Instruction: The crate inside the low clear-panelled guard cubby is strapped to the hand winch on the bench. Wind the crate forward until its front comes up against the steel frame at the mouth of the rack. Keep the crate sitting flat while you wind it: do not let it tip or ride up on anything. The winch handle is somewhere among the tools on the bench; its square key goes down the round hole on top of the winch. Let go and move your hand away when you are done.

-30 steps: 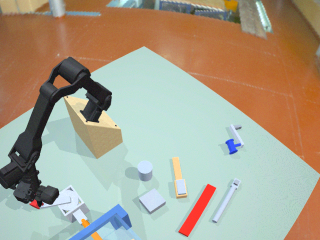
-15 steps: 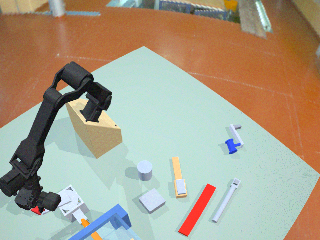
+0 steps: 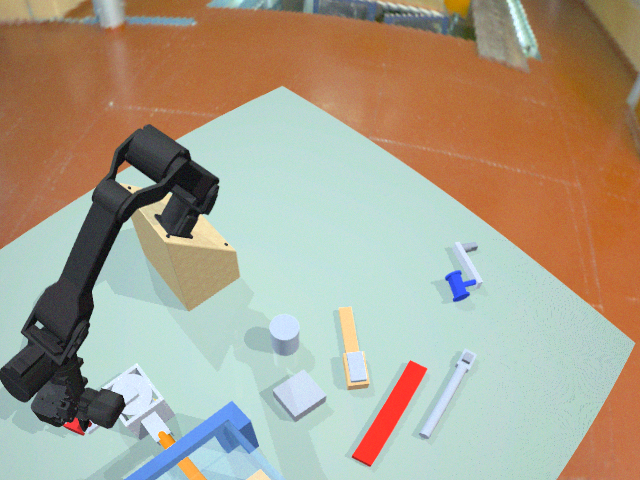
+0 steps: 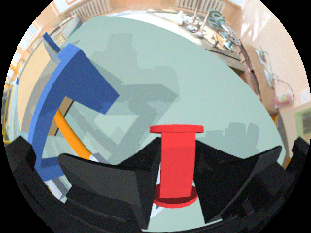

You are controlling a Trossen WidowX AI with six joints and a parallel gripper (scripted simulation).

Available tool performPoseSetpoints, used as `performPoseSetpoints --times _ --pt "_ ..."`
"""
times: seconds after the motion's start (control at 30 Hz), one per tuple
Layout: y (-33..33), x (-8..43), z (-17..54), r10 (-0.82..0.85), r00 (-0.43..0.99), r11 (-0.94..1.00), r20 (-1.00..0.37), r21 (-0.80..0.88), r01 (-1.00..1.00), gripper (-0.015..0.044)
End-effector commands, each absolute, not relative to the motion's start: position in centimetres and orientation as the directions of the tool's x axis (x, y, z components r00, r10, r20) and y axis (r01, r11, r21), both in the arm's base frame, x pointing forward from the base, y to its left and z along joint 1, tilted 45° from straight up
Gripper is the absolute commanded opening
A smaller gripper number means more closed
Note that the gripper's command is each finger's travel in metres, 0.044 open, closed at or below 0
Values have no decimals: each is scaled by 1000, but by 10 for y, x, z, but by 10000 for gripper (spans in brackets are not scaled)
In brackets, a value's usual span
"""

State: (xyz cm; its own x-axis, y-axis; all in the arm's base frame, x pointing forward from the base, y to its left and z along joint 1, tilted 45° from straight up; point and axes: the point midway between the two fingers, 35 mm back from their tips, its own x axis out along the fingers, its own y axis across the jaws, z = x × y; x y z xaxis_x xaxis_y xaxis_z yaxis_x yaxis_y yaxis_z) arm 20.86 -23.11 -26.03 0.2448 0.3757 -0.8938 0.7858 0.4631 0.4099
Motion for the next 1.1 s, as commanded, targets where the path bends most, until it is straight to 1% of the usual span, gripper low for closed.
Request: performPoseSetpoints --times 0.0,1.07 --pt "-224 229 -257 391 269 469 -880 442 765 0" --pt "-204 270 -239 395 271 467 -878 446 764 0"
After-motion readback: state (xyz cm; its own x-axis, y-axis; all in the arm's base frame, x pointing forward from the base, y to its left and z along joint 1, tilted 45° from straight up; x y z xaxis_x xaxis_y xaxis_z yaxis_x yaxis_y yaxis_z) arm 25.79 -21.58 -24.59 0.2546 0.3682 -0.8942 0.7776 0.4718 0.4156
